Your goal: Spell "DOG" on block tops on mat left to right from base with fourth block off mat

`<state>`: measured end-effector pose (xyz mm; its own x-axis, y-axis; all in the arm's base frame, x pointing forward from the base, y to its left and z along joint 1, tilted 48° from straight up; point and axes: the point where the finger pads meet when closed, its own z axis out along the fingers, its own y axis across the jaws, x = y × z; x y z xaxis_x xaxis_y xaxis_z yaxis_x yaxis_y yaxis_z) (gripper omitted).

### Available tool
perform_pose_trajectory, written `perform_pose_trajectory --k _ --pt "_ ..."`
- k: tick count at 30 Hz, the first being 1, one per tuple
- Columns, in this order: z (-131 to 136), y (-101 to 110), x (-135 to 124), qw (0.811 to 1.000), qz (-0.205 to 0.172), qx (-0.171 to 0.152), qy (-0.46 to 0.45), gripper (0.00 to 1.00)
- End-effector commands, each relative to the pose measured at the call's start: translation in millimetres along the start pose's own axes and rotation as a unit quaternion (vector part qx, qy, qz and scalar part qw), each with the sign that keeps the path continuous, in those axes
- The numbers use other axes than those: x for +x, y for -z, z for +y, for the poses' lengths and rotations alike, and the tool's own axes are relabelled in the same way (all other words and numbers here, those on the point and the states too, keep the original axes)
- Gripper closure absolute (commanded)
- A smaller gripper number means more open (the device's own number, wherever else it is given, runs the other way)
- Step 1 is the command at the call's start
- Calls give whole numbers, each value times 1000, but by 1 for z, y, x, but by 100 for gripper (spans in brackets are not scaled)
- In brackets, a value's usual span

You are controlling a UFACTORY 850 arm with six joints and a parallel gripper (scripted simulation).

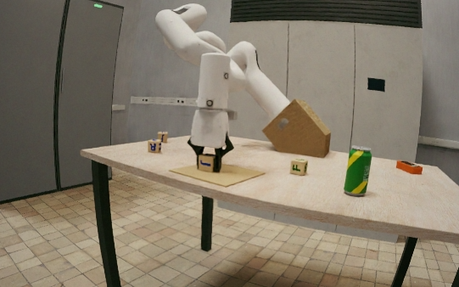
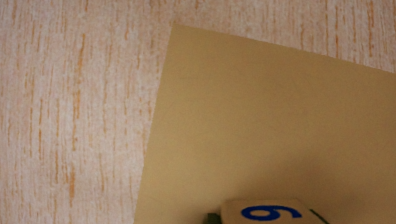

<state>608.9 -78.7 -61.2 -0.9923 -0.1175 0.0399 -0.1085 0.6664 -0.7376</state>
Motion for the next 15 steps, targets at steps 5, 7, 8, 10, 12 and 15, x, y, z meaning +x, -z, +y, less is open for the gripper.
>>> perform_pose_trajectory --k 5,7,8,10,12,15 --pt "0 7 -1 1000 -1 0 0 56" --pt "0 16 -1 1000 -1 0 0 56" --pt "0 22 -1 1000 -1 0 0 56" --pt "0 36 -1 1000 -1 0 0 56" --pt "0 51 -1 1000 -1 0 0 56" --pt "0 73 -1 1000 -1 0 0 56"
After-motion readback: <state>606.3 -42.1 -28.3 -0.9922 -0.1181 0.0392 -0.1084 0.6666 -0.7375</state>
